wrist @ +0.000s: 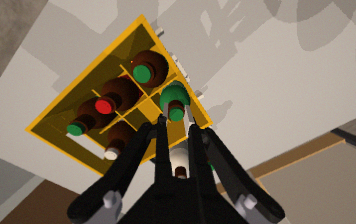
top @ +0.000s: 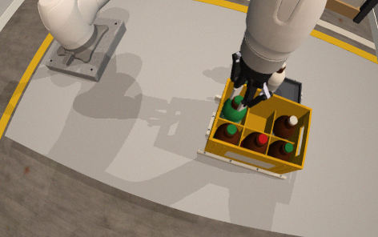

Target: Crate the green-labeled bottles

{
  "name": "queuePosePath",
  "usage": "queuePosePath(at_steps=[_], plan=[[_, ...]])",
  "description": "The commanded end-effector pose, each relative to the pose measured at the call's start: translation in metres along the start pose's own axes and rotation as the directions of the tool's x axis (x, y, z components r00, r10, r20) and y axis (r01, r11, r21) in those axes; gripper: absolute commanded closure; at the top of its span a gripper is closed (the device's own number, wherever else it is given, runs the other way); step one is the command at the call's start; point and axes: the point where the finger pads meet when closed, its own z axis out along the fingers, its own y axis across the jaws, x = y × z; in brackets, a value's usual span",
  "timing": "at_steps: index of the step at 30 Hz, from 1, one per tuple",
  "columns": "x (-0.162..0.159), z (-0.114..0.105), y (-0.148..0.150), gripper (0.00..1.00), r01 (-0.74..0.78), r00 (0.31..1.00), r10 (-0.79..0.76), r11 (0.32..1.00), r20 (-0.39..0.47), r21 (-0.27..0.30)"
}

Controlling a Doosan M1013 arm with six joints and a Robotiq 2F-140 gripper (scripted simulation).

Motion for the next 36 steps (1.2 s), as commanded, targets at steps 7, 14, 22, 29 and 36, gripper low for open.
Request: queuePosePath(at_steps=[7, 14, 22, 29, 36], plan=[[0.0031, 0.0034, -0.0015, 1.00, 0.006, 1.000, -0.006, 1.000, -0.007, 0.000], [0.0031, 0.0034, -0.0015, 1.00, 0.006, 1.000, -0.006, 1.000, -0.007, 0.000], [0.0031, 0.0034, -0.0015, 0.62, 0.006, 1.000, -0.006, 1.000, -0.007, 0.000], [0.0031, 0.0034, -0.0015, 0.62, 0.006, 1.000, -0.006, 1.000, -0.007, 0.000], [0.0031, 0.0034, -0.0015, 0.62, 0.006, 1.000, -0.006, 1.000, -0.007, 0.000]])
